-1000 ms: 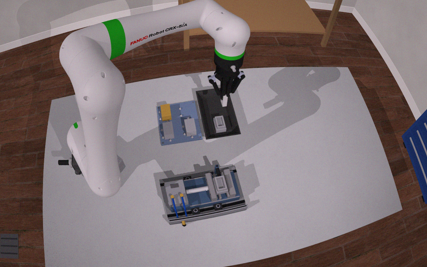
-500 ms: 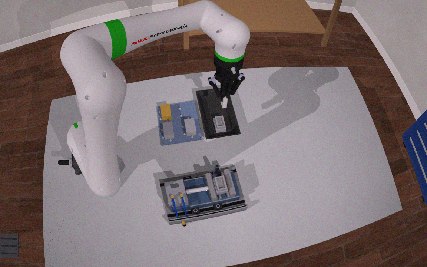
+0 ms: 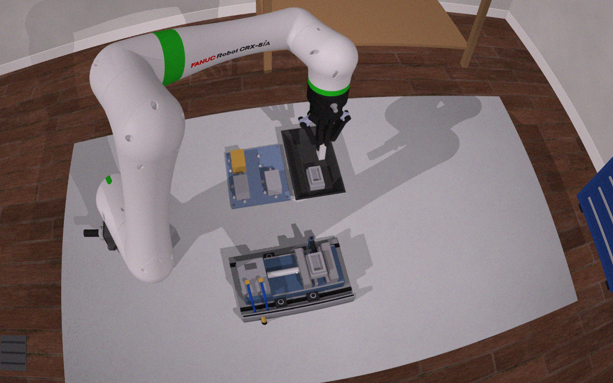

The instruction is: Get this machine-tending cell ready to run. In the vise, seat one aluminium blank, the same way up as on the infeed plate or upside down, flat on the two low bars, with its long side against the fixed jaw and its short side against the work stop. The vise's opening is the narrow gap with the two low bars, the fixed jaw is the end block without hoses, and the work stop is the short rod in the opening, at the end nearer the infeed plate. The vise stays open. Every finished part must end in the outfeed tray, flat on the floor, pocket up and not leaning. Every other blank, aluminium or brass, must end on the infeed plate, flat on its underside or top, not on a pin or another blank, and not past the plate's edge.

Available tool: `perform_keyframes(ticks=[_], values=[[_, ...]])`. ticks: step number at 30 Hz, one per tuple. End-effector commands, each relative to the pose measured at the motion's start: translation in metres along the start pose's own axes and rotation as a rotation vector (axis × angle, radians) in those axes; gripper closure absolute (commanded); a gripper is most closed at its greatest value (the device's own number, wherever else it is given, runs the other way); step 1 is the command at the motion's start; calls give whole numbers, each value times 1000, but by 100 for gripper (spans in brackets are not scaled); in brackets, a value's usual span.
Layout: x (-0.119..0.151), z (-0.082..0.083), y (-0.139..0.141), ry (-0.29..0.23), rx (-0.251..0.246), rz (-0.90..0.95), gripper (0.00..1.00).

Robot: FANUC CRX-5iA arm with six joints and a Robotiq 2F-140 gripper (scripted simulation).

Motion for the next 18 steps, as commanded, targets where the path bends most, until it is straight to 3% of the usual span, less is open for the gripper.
perform_keyframes(ticks=[1,18], values=[[0,-7,0,0,1,0,100],[0,-29,1,0,1,0,100]])
Point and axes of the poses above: the point where the finger pads meet when closed, its own z axis back along the fingers, its own y axis across the jaws, x = y × z, the point moved 5 cm from there along z, back along the fingers, and after that the axes turned 3 degrees about z, right-handed, at the moved point
